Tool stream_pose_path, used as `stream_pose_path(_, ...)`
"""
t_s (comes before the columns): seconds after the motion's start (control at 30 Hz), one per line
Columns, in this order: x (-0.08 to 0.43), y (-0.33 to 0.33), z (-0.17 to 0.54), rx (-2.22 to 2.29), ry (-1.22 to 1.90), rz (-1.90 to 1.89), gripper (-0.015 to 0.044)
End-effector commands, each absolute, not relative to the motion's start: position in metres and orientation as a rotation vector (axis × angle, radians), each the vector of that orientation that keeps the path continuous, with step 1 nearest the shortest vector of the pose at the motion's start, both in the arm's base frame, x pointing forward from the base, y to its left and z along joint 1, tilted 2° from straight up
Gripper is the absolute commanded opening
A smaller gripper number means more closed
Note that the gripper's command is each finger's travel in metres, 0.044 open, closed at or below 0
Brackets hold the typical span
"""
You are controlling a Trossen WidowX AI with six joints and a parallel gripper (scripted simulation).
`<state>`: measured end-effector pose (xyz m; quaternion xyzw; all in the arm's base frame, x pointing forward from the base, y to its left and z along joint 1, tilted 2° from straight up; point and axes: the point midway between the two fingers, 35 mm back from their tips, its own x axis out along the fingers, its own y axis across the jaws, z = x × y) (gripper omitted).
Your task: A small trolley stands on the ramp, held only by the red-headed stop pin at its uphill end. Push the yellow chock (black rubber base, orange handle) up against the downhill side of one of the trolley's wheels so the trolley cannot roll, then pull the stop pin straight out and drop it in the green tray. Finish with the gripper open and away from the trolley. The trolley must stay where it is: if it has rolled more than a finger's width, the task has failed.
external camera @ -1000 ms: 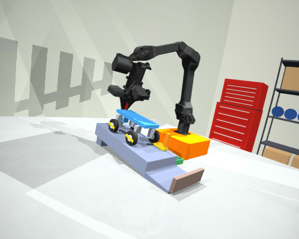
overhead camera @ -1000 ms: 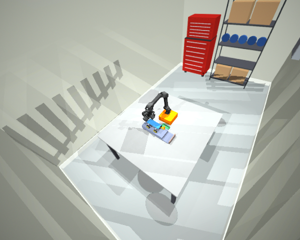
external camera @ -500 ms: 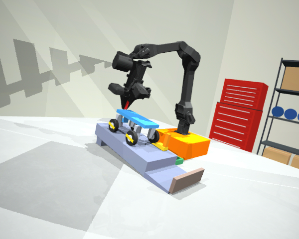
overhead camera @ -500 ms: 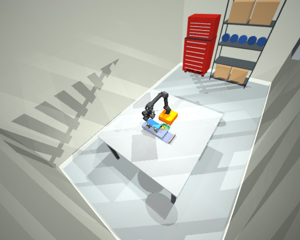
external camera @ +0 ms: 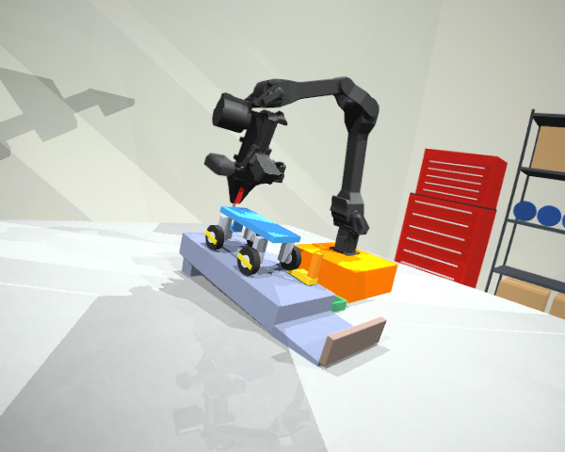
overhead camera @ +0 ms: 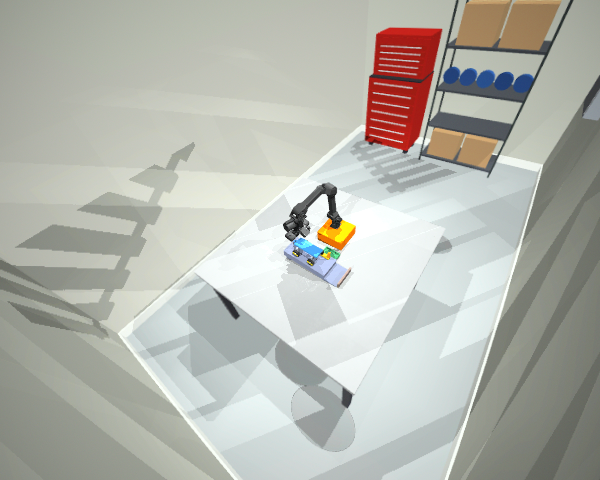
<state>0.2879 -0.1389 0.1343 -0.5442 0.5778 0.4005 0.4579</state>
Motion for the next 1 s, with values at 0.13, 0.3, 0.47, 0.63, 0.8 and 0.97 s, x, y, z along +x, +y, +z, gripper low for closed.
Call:
stream_pose_path(0.13,0.288,-0.148,0.138,-1.347,1.424,0.977,0.0)
stream_pose_path(0.3,0.286,-0.157,0.139,-1.348,1.424,0.977,0.0)
stream_pose_path(0.47,0.286,-0.165,0.141,-1.348,1.425,0.976,0.0)
stream_pose_path(0.63,0.285,-0.17,0.142,-1.349,1.425,0.976,0.0)
stream_pose_path(0.8,0.269,-0.168,0.141,-1.348,1.426,0.977,0.0)
stream_pose_path(0.97,0.252,-0.167,0.138,-1.348,1.427,0.978,0.0)
